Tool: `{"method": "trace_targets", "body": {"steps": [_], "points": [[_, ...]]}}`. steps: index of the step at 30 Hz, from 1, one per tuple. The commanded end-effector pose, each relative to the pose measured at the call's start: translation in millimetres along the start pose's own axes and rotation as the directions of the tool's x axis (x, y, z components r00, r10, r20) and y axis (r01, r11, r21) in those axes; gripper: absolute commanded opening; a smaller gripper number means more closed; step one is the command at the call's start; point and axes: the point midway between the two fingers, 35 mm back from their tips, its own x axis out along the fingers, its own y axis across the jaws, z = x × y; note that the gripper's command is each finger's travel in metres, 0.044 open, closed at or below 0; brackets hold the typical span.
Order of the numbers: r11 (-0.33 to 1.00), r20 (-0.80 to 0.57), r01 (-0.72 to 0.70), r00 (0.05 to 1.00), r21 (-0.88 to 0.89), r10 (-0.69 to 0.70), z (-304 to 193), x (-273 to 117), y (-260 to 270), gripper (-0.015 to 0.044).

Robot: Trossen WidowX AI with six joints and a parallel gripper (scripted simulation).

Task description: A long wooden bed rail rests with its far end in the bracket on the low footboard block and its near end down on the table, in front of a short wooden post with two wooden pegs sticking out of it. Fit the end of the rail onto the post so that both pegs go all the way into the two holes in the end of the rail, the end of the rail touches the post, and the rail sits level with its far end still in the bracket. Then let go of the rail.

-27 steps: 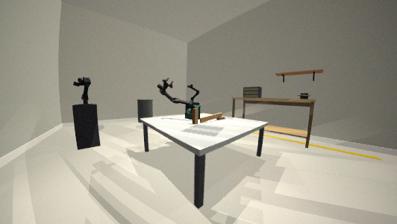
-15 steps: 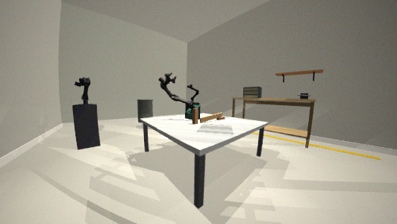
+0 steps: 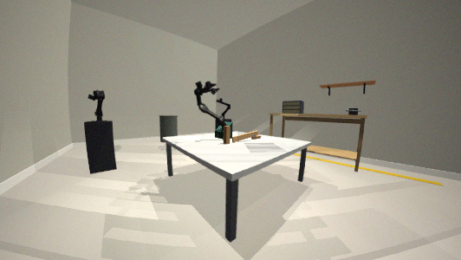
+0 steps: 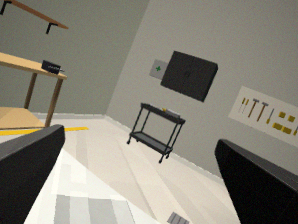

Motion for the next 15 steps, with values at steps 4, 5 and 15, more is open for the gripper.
{"method": "trace_targets", "body": {"steps": [4,5,15], "points": [[0.996,-0.253,-0.088,0.963,0.029,0.093,-71.8,81.8,-1.6,0.0440],[0.994,-0.297,-0.104,0.949,0.035,0.109,-85.3,94.0,0.2,0.0440],[0.950,-0.677,-0.299,0.680,0.092,0.280,-227.9,182.4,50.7,0.0440]]}}
